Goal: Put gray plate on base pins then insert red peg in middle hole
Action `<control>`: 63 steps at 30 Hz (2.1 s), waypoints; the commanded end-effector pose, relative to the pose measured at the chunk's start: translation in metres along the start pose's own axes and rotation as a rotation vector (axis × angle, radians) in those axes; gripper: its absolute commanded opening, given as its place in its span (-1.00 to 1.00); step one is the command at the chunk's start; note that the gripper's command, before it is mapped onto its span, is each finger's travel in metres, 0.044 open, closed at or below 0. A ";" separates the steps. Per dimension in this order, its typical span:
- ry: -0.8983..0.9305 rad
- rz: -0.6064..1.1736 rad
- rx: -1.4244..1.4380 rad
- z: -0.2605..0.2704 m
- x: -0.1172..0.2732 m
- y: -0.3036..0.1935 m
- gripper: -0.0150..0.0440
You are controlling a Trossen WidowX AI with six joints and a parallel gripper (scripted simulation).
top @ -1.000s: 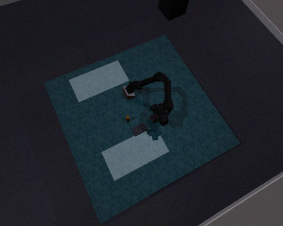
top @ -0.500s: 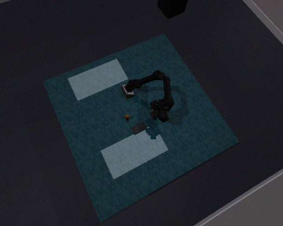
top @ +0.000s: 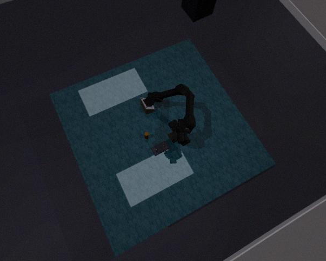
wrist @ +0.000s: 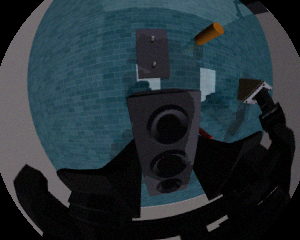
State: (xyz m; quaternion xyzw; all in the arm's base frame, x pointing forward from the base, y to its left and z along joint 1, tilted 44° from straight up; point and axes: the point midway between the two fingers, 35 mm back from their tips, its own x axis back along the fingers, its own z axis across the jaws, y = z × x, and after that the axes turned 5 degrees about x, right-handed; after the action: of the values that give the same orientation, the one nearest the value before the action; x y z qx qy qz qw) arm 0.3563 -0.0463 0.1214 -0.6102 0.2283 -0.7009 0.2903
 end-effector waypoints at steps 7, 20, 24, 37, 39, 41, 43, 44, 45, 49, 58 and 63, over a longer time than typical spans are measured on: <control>-0.010 0.002 -0.018 -0.004 -0.016 0.032 -0.49; -0.010 0.001 -0.029 -0.011 -0.033 0.069 -0.49; -0.010 0.001 -0.033 -0.014 -0.039 0.080 -0.49; -0.010 0.002 -0.045 -0.026 -0.058 0.115 -0.49; -0.010 0.002 -0.046 -0.028 -0.061 0.120 -0.49; -0.010 0.002 -0.048 -0.031 -0.064 0.125 -0.49; -0.010 0.003 -0.049 -0.032 -0.066 0.128 -0.49; -0.010 0.003 -0.049 -0.032 -0.066 0.128 -0.49; -0.010 0.003 -0.049 -0.032 -0.066 0.128 -0.49; -0.010 0.003 -0.049 -0.032 -0.066 0.128 -0.49; -0.010 0.003 -0.049 -0.032 -0.066 0.128 -0.49; -0.010 0.003 -0.049 -0.032 -0.066 0.128 -0.49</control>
State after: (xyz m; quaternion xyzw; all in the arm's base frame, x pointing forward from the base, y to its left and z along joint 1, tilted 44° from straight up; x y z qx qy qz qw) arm 0.3473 -0.0952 -0.0164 -0.6192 0.2461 -0.6924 0.2766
